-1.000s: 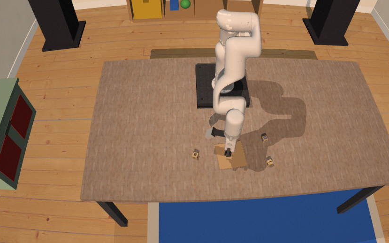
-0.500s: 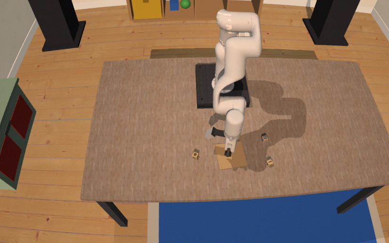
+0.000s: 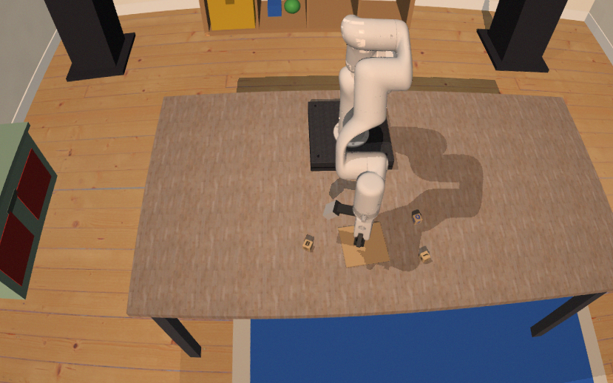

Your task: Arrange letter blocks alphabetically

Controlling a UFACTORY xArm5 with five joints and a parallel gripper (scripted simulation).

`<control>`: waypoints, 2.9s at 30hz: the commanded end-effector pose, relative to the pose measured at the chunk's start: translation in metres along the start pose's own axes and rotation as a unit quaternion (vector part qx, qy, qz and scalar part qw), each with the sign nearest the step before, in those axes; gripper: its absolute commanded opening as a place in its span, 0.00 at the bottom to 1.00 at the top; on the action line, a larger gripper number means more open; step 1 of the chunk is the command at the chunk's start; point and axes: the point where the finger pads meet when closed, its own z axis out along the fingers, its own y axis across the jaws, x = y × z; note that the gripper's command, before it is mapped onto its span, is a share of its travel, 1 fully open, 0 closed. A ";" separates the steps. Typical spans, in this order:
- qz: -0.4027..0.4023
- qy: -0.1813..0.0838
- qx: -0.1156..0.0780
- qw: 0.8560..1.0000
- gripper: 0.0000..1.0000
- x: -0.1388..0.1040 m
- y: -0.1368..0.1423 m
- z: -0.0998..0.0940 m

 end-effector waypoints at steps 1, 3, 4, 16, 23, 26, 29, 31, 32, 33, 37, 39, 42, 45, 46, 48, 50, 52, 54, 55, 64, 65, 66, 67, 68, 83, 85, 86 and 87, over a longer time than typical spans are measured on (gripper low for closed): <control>0.000 0.000 0.002 1.000 0.63 0.000 -0.001 -0.001; 0.000 0.000 0.002 1.000 0.63 0.000 -0.001 -0.001; 0.000 0.000 0.002 1.000 0.63 0.000 -0.001 -0.001; 0.000 0.000 0.002 1.000 0.63 0.000 -0.001 -0.001; 0.000 0.000 0.002 1.000 0.63 0.000 -0.001 -0.001; 0.000 0.000 0.002 1.000 0.63 0.000 -0.001 -0.001; 0.000 0.000 0.002 1.000 0.63 0.000 -0.001 -0.001; 0.000 0.000 0.002 1.000 0.63 0.000 -0.001 -0.001; 0.000 0.000 0.002 1.000 0.63 0.000 -0.001 -0.001; 0.000 0.000 0.002 1.000 0.63 0.000 -0.001 -0.001; 0.000 0.000 0.002 1.000 0.63 0.000 -0.001 -0.001; 0.000 0.000 0.002 1.000 0.63 0.000 -0.001 -0.001; 0.000 0.000 0.002 1.000 0.63 0.000 -0.001 -0.001; 0.000 0.000 0.002 1.000 0.63 0.000 -0.001 -0.001; 0.000 0.000 0.002 1.000 0.63 0.000 -0.001 -0.001; 0.000 0.000 0.002 1.000 0.63 0.000 -0.001 0.000; 0.000 0.000 0.002 1.000 0.63 0.000 -0.001 0.001; 0.000 0.000 0.002 1.000 0.63 0.000 -0.001 0.001; 0.000 0.000 0.002 1.000 0.63 0.000 -0.001 0.003; 0.000 0.000 0.002 1.000 0.63 0.000 -0.001 0.004; 0.000 0.000 0.002 1.000 0.63 0.000 -0.001 0.019; 0.000 0.000 0.002 1.000 0.63 0.000 -0.001 0.021; 0.000 0.000 0.002 1.000 0.63 0.000 -0.001 0.022; 0.000 0.000 0.002 1.000 0.63 0.000 -0.001 0.024; 0.000 0.000 0.002 1.000 0.63 0.000 -0.001 0.024; 0.000 0.000 0.002 1.000 0.63 0.000 -0.001 0.028; 0.000 0.000 0.002 1.000 0.63 0.000 -0.001 0.028; 0.000 0.000 0.002 1.000 0.63 0.000 -0.001 0.028; 0.000 0.000 0.002 1.000 0.63 0.000 -0.001 0.028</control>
